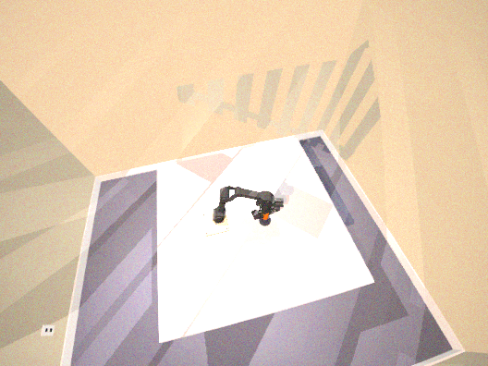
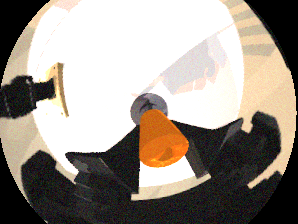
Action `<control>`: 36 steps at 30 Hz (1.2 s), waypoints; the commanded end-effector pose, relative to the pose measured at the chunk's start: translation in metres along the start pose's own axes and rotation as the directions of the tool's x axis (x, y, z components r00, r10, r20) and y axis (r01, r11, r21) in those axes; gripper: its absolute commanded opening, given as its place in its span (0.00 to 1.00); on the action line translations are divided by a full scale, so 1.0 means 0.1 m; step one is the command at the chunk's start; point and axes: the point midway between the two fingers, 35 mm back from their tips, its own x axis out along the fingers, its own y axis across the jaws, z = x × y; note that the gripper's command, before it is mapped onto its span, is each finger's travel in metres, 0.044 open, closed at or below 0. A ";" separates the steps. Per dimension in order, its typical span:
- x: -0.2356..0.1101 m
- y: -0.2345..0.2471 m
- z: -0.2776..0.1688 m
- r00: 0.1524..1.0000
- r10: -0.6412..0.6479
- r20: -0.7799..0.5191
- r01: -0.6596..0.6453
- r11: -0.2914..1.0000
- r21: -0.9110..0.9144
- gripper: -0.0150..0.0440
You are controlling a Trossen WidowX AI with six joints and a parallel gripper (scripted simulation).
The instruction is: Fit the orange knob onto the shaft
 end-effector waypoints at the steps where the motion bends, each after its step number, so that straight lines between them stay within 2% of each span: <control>1: -0.02 -0.01 -0.01 1.000 -0.002 -0.002 0.002 0.993 -0.118 0.25; 36: -0.01 -0.01 0.00 1.000 -0.002 -0.002 0.002 0.992 -0.128 0.25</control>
